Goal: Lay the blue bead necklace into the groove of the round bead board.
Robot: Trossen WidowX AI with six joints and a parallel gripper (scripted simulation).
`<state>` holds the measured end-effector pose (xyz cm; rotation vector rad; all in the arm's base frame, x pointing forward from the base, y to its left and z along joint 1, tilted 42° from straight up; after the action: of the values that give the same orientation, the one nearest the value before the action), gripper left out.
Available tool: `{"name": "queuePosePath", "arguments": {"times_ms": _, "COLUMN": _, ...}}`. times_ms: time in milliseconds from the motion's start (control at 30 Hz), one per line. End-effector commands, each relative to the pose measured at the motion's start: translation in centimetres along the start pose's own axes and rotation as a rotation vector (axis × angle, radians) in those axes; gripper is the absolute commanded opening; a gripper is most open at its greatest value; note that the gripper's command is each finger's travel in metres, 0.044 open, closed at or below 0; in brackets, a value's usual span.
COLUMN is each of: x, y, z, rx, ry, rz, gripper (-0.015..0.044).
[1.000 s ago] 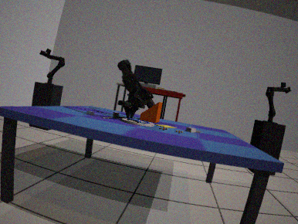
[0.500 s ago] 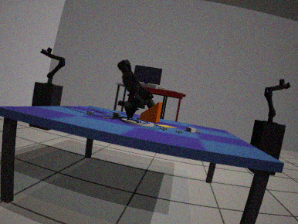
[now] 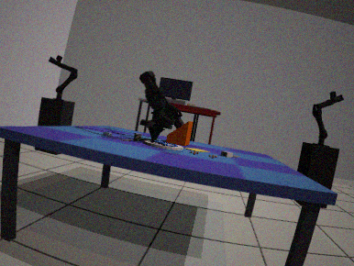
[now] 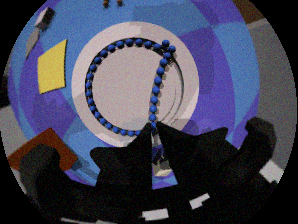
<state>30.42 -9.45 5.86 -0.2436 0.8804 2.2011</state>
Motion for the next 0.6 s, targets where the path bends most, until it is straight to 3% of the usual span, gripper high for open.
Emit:
{"name": "queuePosePath", "arguments": {"times_ms": 0, "x": -0.03, "y": 0.01, "z": 0.03, "rx": 0.000, "ry": 0.001, "rz": -0.001, "gripper": 0.0000}}
{"name": "queuePosePath", "arguments": {"times_ms": 567, "x": 0.09, "y": 0.03, "z": 0.56, "rx": 0.004, "ry": 0.000, "rz": 0.006, "gripper": 0.0000}}
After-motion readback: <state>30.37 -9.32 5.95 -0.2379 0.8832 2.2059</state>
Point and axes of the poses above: the point midway between the two fingers, 35 mm back from their tips, its own z axis back along the fingers, its own x axis across the jaws, y = z × x, the point moved 6 cm from there along z, back along the fingers, and after that the axes turned 10 degrees about -z, right-handed, at the moved point
